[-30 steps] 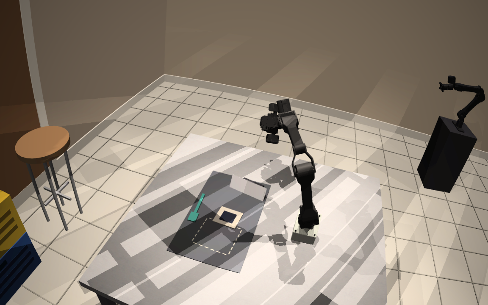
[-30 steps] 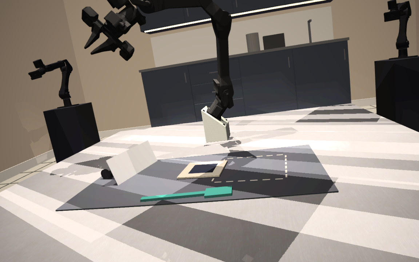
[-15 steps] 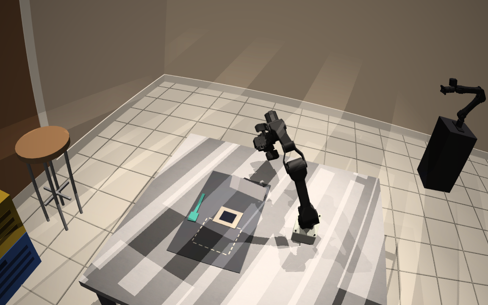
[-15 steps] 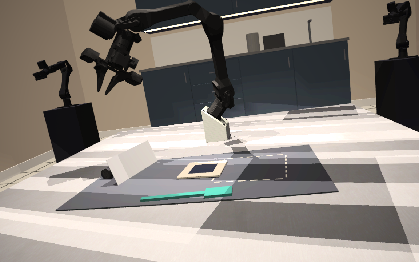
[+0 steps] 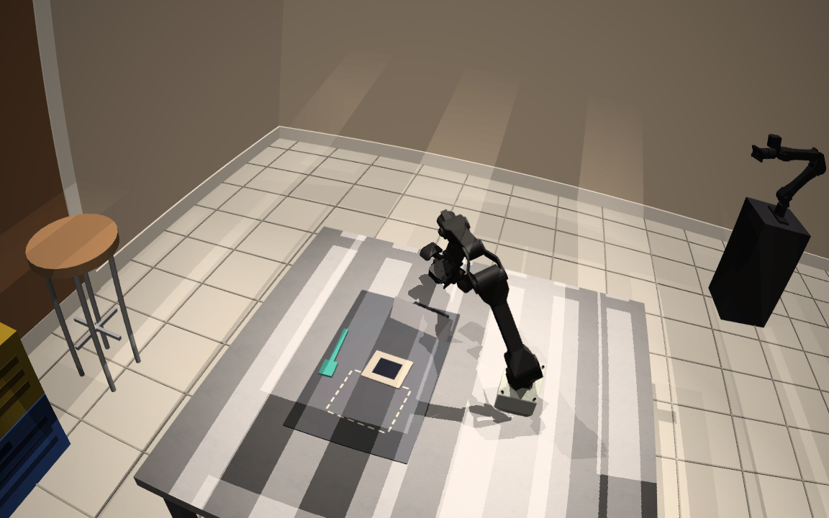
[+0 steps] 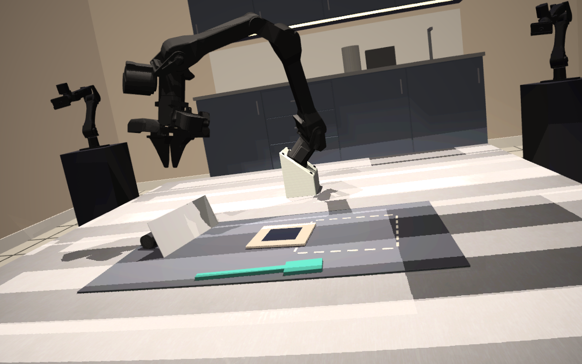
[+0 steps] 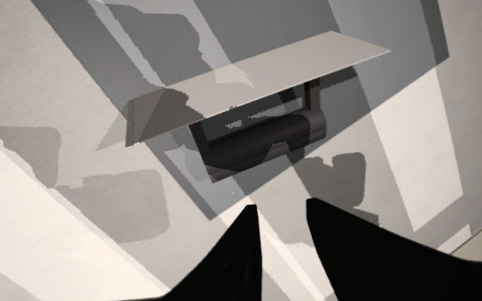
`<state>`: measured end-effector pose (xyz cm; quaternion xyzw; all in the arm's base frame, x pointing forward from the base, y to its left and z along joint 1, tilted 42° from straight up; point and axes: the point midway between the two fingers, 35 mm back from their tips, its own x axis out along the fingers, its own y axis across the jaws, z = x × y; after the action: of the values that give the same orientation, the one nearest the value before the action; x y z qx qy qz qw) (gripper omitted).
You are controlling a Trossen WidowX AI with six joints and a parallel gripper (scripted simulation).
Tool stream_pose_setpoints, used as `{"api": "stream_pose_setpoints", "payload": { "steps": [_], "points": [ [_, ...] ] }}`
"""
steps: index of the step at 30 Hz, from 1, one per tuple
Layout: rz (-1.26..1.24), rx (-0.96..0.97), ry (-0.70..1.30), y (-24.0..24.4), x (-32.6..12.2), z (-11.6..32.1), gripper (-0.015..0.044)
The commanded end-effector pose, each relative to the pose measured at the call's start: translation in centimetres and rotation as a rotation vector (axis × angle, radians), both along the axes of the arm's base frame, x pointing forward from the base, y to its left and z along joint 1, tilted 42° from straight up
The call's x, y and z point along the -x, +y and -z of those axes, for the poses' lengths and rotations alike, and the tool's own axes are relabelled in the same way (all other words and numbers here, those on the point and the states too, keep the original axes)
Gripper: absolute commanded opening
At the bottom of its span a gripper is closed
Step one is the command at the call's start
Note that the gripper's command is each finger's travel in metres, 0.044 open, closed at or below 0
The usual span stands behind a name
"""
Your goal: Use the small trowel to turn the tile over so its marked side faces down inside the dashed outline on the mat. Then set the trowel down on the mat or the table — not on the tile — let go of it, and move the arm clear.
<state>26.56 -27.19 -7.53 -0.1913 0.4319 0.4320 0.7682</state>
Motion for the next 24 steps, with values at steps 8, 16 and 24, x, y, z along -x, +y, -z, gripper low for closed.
{"api": "stream_pose_setpoints", "payload": {
  "steps": [8, 16, 24],
  "points": [
    [-0.29, -0.124, -0.002, 4.7, 1.1, 1.7, 0.01],
    [-0.269, -0.12, 0.001, 4.6, 1.0, 1.7, 0.01],
    [-0.278, -0.122, -0.001, 5.1, 1.2, 2.2, 0.01]
  ]
}}
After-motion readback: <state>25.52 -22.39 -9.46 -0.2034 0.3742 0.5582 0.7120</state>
